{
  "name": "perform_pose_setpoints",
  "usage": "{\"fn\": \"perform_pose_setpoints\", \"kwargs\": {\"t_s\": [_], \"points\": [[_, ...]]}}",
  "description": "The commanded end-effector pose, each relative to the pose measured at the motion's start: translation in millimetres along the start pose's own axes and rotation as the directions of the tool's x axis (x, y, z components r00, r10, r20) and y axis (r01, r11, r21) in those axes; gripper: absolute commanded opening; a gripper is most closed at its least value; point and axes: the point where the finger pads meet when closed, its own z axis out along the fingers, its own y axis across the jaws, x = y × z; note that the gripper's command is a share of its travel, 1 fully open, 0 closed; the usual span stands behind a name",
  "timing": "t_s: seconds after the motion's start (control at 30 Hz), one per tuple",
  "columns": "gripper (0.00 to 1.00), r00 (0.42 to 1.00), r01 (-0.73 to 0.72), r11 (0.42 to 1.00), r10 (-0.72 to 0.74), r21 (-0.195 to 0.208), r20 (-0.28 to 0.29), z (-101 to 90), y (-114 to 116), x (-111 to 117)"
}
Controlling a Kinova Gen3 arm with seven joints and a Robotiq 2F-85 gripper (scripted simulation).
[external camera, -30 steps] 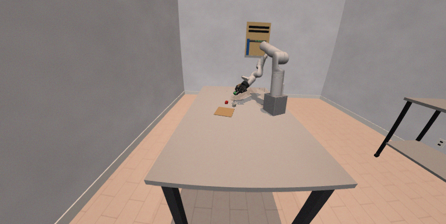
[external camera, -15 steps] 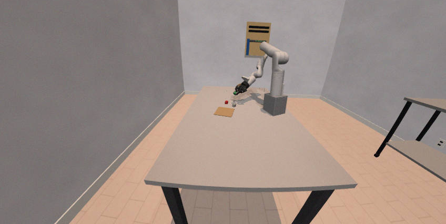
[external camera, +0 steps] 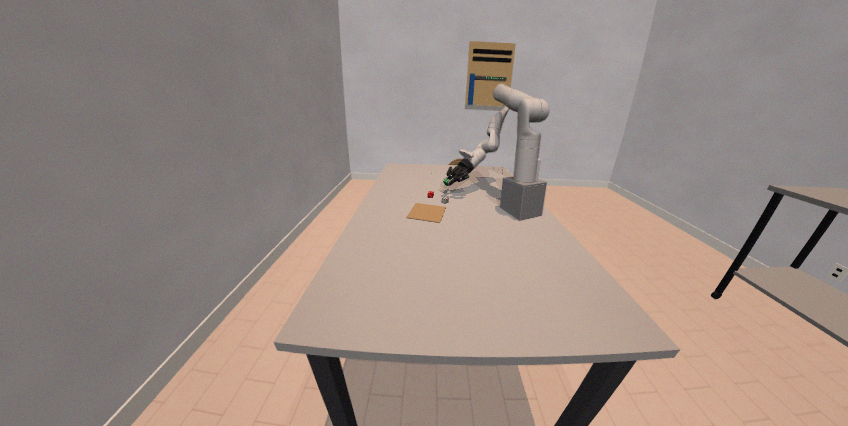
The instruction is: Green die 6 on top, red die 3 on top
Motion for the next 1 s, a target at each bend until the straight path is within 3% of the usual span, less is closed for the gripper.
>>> {"fn": "perform_pose_setpoints", "kwargs": {"t_s": [0.0, 0.33, 0.97], "points": [[0.21, 1.0, -0.008, 1.0, 0.008, 0.003, -0.006, 6.8, -1.9, -8.3], [0.21, 1.0, -0.008, 1.0, 0.008, 0.003, -0.006, 20.7, -2.0, -34.9], [0.21, 1.0, -0.008, 1.0, 0.008, 0.003, -0.006, 23.1, -2.0, -39.5]]}}
